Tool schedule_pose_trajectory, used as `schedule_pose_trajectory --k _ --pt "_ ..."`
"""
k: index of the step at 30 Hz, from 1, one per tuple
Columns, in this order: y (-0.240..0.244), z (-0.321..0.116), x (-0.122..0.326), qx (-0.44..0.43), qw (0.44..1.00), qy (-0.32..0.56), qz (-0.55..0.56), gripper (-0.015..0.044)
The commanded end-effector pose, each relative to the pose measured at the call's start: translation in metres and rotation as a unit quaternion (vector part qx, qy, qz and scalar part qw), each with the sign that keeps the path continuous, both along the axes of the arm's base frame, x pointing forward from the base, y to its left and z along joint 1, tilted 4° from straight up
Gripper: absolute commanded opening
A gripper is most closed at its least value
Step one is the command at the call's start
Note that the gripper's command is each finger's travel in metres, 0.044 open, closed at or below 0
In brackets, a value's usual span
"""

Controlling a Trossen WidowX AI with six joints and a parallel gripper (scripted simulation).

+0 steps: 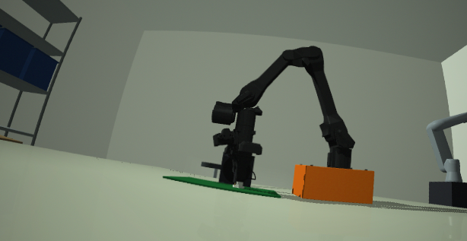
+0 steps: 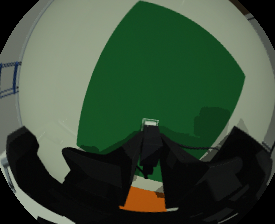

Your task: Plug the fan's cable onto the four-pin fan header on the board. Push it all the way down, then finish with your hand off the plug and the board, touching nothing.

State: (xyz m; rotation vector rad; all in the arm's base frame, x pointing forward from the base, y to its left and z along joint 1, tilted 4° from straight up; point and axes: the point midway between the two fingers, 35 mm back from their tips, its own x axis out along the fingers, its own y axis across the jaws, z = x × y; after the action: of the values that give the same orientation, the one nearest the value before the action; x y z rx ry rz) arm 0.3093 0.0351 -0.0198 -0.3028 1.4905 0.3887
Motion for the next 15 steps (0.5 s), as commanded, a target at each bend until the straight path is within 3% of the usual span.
schedule_pose_trajectory --k 1,15 --pt "0.001 -0.0042 -0.0003 0.002 1.0 0.003 -0.001 0.0" --pt "0.0013 -0.0088 -0.0002 0.002 1.0 0.003 -0.001 0.0"
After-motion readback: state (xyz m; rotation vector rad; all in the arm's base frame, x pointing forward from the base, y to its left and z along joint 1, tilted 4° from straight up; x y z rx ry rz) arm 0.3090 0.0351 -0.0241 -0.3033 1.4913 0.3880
